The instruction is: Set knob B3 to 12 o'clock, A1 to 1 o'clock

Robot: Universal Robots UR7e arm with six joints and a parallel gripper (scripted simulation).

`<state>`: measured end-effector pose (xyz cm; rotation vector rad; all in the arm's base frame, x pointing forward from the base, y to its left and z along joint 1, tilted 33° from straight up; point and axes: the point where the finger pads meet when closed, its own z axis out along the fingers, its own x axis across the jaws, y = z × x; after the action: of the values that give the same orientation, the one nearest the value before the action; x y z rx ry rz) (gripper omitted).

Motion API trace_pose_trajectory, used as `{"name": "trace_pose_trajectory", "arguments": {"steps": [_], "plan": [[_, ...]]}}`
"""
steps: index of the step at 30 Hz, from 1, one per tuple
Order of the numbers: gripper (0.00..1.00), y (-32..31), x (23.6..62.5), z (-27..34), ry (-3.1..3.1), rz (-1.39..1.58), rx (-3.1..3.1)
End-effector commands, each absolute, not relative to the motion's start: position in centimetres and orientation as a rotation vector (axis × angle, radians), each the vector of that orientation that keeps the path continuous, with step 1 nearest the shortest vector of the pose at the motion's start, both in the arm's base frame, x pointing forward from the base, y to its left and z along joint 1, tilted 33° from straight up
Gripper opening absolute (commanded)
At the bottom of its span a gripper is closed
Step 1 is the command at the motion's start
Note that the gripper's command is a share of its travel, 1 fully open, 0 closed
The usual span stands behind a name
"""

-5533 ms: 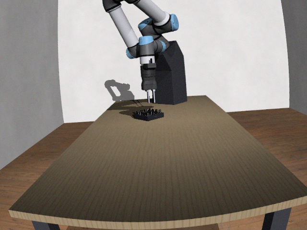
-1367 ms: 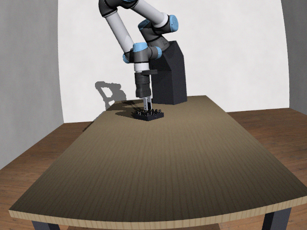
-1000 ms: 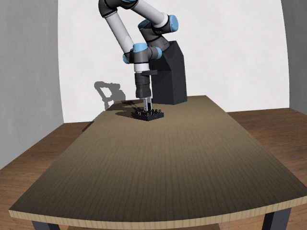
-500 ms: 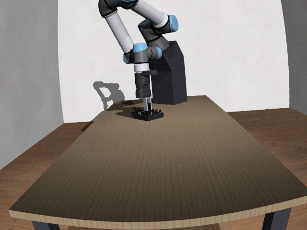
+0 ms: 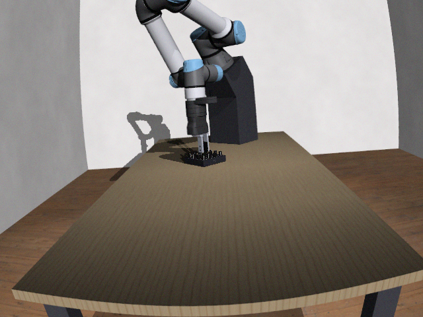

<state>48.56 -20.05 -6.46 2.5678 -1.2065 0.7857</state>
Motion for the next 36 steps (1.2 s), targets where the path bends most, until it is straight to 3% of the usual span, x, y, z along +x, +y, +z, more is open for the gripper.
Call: {"name": "trace_pose_trajectory", "arguments": {"steps": [1,36], "plan": [[0.46,-20.0,48.6,-6.4,-1.206,0.787,2.567],[0.46,-20.6,49.1,-7.6,-1.206,0.787,2.567]]}}
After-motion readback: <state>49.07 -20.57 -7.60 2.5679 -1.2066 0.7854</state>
